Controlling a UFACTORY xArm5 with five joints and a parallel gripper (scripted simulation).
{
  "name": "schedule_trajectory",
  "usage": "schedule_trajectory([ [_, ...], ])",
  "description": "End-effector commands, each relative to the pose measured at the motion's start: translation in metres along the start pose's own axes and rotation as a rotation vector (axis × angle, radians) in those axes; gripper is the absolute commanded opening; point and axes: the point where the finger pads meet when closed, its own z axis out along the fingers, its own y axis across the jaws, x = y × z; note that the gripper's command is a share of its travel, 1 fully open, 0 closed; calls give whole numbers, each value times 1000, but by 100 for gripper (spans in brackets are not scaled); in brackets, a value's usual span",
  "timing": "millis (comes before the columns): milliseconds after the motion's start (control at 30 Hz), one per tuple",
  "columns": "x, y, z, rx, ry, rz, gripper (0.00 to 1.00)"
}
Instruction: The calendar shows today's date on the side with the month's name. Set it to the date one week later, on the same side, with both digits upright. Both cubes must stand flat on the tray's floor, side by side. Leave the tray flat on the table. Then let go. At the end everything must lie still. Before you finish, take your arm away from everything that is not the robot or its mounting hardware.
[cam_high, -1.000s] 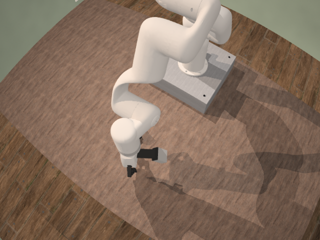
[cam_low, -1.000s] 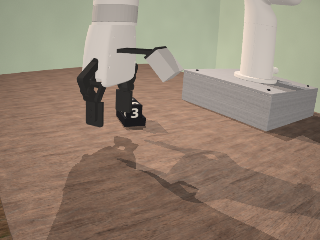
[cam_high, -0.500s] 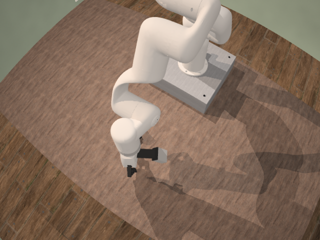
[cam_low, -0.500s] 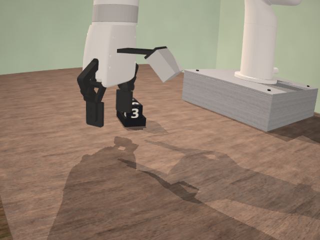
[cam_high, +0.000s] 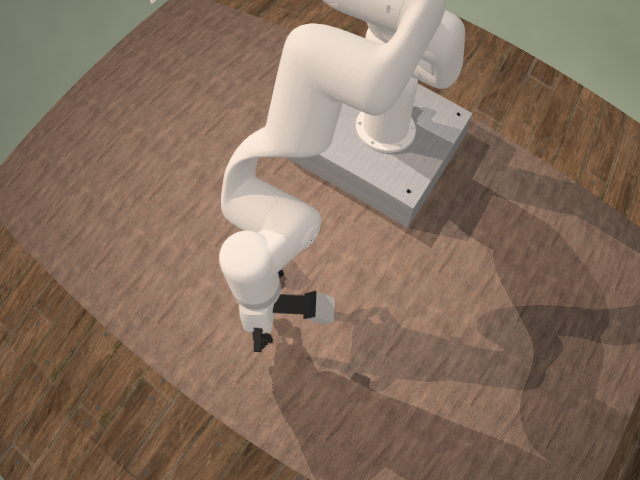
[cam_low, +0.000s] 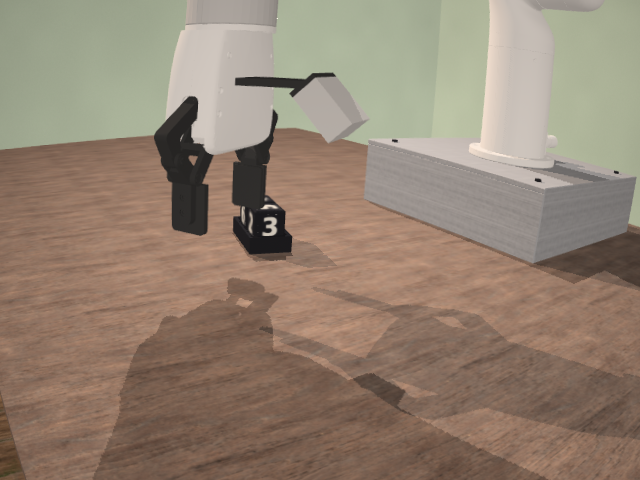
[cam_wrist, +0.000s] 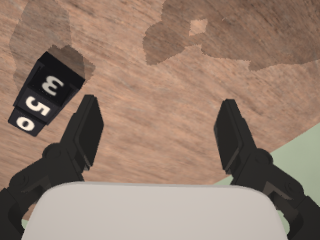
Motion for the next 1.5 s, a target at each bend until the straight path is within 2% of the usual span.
schedule_trajectory([
  [0,-1,1,-2,-3,-1,24,100],
  [200,-6,-5,-2,-3,-1,244,100],
  [333,-17,-17,-2,-3,-1,261,100],
  [500,-18,-17,-3,-3,-1,270,100],
  [733,-23,-23,-3,-3,-1,506,100],
  [867,-34,-35,-3,-3,-1,523,100],
  [1067,-35,-36,-3,-3,-1,548,100],
  [1267,-41,-41,-3,-3,-1,771,100],
  [1467,-52,-54,-4,-3,-1,786,100],
])
